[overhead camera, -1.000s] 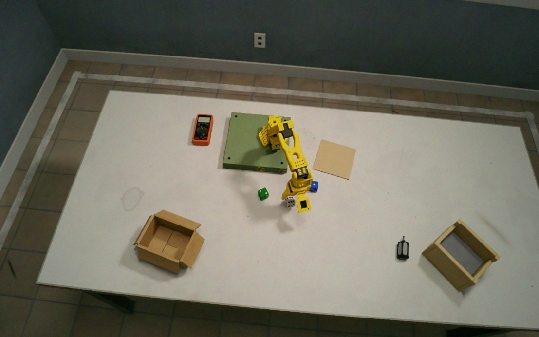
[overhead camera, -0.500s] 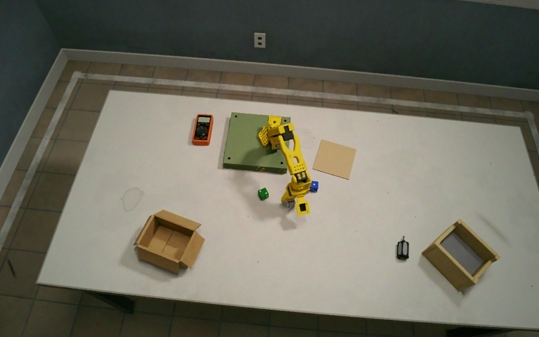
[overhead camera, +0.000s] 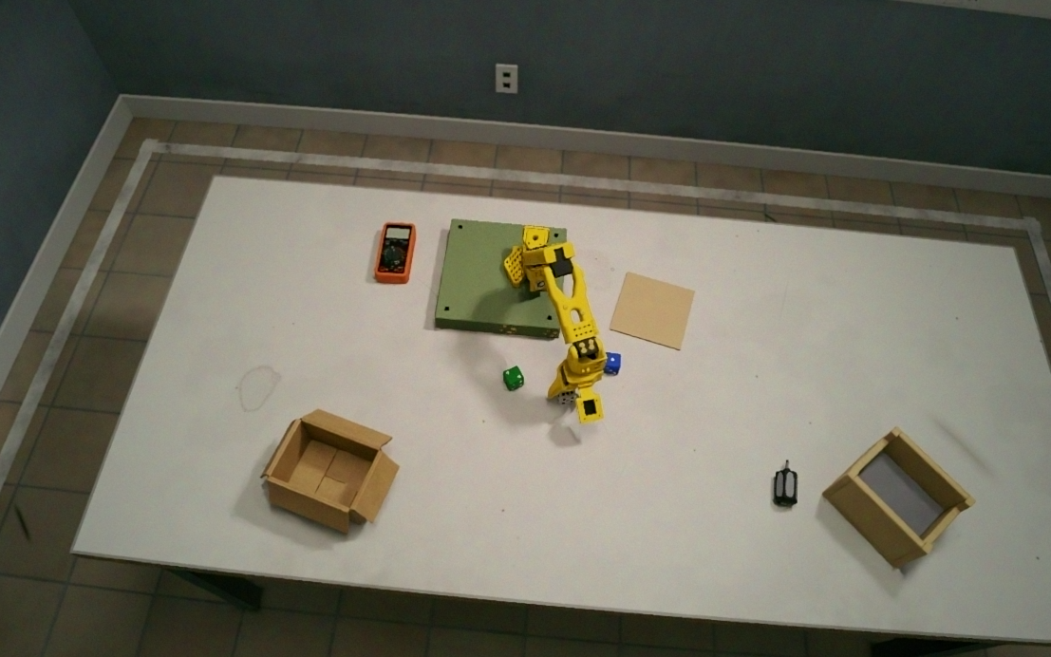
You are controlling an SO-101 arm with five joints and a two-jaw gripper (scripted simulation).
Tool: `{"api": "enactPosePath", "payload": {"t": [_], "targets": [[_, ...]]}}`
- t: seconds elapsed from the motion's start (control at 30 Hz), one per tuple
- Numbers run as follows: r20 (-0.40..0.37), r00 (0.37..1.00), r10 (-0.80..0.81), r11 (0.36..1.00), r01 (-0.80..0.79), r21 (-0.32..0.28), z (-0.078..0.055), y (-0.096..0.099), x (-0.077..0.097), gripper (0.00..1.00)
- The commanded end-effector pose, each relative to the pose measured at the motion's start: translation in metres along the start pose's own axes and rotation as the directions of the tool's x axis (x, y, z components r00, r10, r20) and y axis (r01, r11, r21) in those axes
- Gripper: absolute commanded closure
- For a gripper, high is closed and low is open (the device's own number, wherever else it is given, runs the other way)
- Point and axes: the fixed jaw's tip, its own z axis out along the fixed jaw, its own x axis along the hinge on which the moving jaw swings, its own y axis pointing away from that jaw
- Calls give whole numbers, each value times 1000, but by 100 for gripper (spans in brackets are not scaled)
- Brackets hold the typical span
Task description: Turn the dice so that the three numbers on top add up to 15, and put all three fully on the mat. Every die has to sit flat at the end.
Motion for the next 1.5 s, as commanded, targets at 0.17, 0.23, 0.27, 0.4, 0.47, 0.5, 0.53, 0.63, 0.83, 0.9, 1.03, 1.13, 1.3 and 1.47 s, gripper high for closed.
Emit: {"api": "enactPosePath", "payload": {"t": [0.17, 0.23, 0.27, 0.4, 0.47, 0.5, 0.53, 0.63, 0.83, 0.9, 1.03, 1.13, 1.3, 1.47], "targets": [[-29, 1000, -3, 1000, 3, 2, 7, 2, 6, 65], [-29, 1000, -3, 1000, 3, 2, 7, 2, 6, 65], [-29, 1000, -3, 1000, 3, 2, 7, 2, 6, 65], [-29, 1000, -3, 1000, 3, 2, 7, 2, 6, 66], [-29, 1000, -3, 1000, 3, 2, 7, 1, 6, 67], [-29, 1000, -3, 1000, 3, 2, 7, 1, 6, 67], [-29, 1000, -3, 1000, 3, 2, 7, 1, 6, 68], [-29, 1000, -3, 1000, 3, 2, 7, 0, 6, 69], [-29, 1000, -3, 1000, 3, 2, 7, -2, 6, 73], [-29, 1000, -3, 1000, 3, 2, 7, -3, 6, 74], [-29, 1000, -3, 1000, 3, 2, 7, -5, 6, 77], [-29, 1000, -3, 1000, 3, 1, 7, -6, 6, 79], [-29, 1000, -3, 1000, 3, 1, 7, -7, 6, 81], [-29, 1000, -3, 1000, 3, 1, 7, -8, 6, 83]]}}
